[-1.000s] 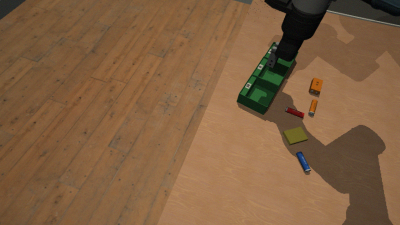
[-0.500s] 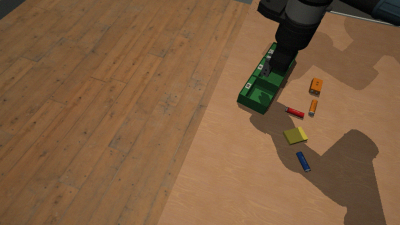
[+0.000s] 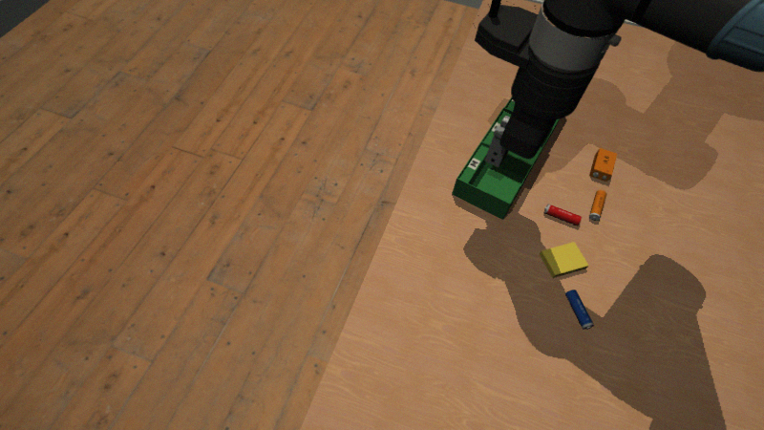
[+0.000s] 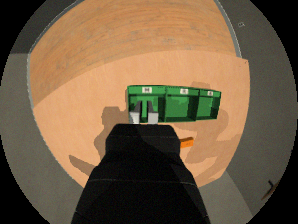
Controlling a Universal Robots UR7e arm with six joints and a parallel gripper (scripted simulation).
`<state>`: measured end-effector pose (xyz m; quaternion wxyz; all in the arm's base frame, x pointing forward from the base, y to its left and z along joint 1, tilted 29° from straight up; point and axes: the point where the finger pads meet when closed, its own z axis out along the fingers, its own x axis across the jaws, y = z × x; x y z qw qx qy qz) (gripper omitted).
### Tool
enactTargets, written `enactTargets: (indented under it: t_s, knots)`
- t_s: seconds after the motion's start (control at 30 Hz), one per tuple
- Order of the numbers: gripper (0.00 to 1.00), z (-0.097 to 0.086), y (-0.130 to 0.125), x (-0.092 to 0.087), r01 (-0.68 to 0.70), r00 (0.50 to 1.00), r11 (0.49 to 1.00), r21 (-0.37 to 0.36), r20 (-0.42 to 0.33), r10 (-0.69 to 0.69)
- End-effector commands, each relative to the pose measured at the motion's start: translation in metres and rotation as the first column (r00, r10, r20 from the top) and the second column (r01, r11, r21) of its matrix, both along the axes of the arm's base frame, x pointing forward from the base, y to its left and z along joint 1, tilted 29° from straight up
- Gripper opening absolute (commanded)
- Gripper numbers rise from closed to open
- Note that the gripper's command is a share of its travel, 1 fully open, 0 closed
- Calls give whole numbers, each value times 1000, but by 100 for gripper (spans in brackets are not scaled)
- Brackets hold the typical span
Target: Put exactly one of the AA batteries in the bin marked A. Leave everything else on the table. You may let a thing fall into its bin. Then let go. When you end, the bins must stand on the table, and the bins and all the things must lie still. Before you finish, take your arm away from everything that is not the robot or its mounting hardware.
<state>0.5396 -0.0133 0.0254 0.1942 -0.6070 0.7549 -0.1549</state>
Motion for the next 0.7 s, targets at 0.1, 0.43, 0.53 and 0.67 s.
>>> enactTargets:
  t_s: [0.1, 0.43, 0.53, 0.67]
  knots:
    - [31, -11, 1, 7, 1, 1000, 1000, -1, 1, -1]
    - [31, -30, 1, 17, 1, 1000, 1000, -1, 1, -1]
    - [31, -37, 1, 21, 1, 1000, 1000, -1, 1, -1]
    - [31, -45, 1, 26, 1, 1000, 1000, -1, 1, -1]
